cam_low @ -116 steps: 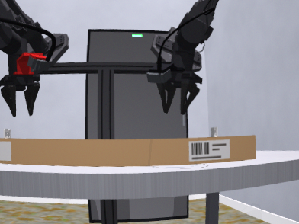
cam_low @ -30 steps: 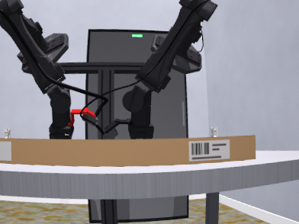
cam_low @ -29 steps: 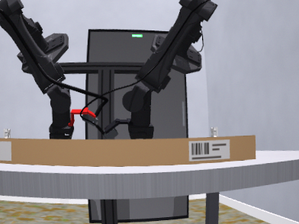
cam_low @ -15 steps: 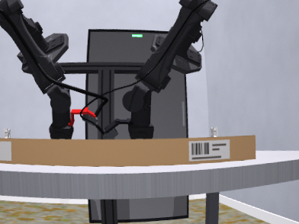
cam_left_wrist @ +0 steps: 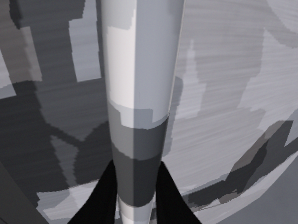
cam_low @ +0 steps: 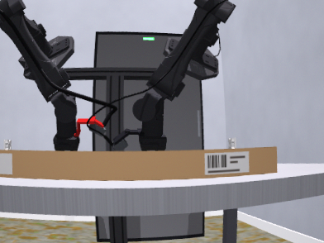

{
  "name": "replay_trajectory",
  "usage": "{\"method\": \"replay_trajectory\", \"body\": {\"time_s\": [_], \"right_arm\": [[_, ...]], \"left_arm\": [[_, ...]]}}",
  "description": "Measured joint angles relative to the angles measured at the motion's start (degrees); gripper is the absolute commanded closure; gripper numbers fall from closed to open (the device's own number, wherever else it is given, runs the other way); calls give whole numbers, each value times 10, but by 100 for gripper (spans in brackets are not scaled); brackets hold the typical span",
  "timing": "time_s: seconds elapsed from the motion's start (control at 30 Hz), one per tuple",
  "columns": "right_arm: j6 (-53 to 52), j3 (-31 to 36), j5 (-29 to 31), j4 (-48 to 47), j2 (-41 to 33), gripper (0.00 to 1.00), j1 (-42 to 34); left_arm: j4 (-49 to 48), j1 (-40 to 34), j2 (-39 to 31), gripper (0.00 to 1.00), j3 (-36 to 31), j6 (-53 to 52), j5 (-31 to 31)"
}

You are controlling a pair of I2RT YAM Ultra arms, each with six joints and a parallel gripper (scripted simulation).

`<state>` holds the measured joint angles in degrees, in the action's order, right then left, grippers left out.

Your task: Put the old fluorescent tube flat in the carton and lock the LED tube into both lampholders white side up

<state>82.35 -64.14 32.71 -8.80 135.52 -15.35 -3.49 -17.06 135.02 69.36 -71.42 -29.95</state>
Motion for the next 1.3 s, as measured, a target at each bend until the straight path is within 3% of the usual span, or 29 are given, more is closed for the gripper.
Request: {"method": "replay_trajectory", "body": {"time_s": [1.3], "right_arm": [[-24,40,11,22,-43,89,-23]], "left_arm": [[16,-21,-45,89,-44,27,-7]]}}
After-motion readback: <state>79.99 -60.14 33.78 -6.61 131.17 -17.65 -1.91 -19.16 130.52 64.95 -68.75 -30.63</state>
